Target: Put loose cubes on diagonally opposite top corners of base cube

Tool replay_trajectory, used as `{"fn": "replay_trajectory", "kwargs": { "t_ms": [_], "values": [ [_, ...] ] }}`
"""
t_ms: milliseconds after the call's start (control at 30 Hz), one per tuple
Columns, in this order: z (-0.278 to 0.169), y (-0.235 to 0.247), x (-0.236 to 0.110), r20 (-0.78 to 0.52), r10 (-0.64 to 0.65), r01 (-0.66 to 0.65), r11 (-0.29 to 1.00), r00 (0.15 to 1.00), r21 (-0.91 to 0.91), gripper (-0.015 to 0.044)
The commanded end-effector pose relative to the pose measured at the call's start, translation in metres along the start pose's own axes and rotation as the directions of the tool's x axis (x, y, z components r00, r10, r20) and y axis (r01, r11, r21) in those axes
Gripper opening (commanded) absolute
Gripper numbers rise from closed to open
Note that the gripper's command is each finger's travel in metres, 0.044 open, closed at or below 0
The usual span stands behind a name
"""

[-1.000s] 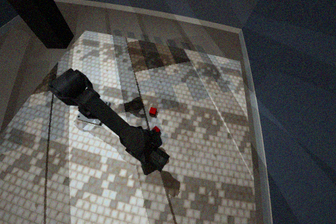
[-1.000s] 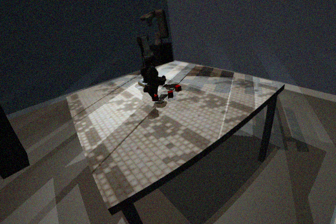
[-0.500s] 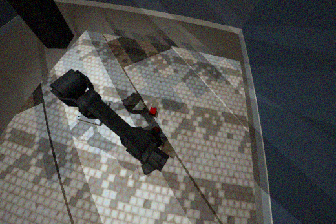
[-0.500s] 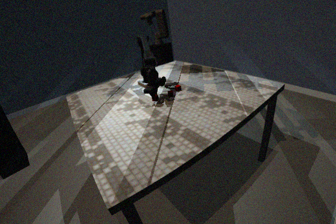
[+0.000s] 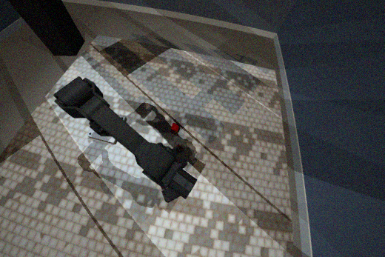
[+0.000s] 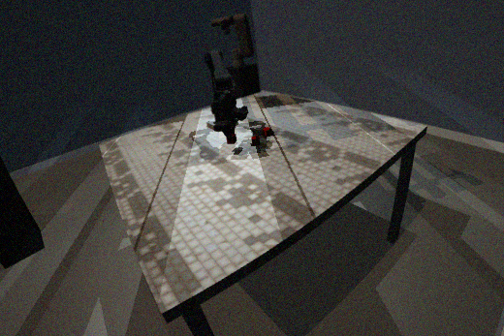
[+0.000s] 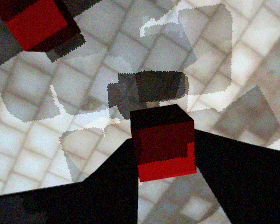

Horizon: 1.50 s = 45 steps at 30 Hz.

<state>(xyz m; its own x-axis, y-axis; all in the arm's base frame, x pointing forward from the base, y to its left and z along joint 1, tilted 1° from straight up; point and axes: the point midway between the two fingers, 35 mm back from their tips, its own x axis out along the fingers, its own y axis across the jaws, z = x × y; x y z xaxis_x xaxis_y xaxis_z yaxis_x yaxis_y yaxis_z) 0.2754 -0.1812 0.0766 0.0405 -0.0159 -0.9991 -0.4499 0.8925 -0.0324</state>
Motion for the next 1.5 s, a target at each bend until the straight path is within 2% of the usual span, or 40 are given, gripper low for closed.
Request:
{"fn": "replay_trajectory", "kwargs": {
  "t_ms": [0, 533, 700, 1067, 1467],
  "values": [
    [0.001, -0.001, -0.015, 0.005, -0.002, 0.002, 1.0, 1.0, 0.003, 0.0105],
    [-0.002, 0.004, -0.065, 0.004, -0.001, 0.001, 1.0, 1.0, 0.003, 0.0105],
    [0.0, 0.005, -0.067, 0.005, -0.001, 0.001, 1.0, 1.0, 0.019, 0.0105],
    [0.028, 0.025, -0.059, 0.007, 0.001, -0.003, 0.961, 1.0, 0.277, 0.0105],
    [0.056, 0.052, -0.05, 0.01, 0.003, -0.008, 0.841, 1.0, 0.541, 0.0105]
  ]
}}
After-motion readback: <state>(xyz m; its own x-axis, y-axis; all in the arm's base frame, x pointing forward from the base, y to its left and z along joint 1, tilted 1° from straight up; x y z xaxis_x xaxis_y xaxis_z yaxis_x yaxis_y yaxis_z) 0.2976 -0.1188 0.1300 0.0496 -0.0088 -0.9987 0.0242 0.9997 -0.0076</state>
